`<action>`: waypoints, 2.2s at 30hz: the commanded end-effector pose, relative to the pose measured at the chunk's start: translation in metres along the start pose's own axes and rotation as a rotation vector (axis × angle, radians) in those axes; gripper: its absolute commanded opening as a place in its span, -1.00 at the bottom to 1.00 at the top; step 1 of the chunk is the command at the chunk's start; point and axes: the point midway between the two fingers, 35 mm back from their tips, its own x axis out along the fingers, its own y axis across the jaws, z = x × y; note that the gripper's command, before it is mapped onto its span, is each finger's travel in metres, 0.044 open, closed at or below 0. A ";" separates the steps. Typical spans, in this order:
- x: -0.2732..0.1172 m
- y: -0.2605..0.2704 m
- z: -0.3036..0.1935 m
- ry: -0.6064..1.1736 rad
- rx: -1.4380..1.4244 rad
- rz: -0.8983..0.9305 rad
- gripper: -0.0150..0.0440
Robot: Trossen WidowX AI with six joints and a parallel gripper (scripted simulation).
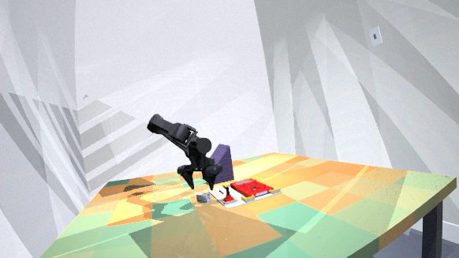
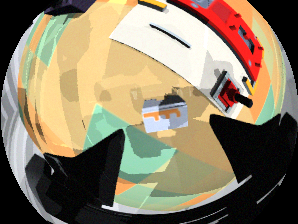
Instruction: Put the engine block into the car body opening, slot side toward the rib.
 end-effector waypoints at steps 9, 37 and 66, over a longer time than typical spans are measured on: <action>0.019 0.000 0.000 -0.001 -0.006 0.000 1.00; 0.039 0.001 0.000 0.001 -0.006 0.001 0.15; -0.036 -0.008 -0.002 -0.010 -0.007 -0.010 -0.49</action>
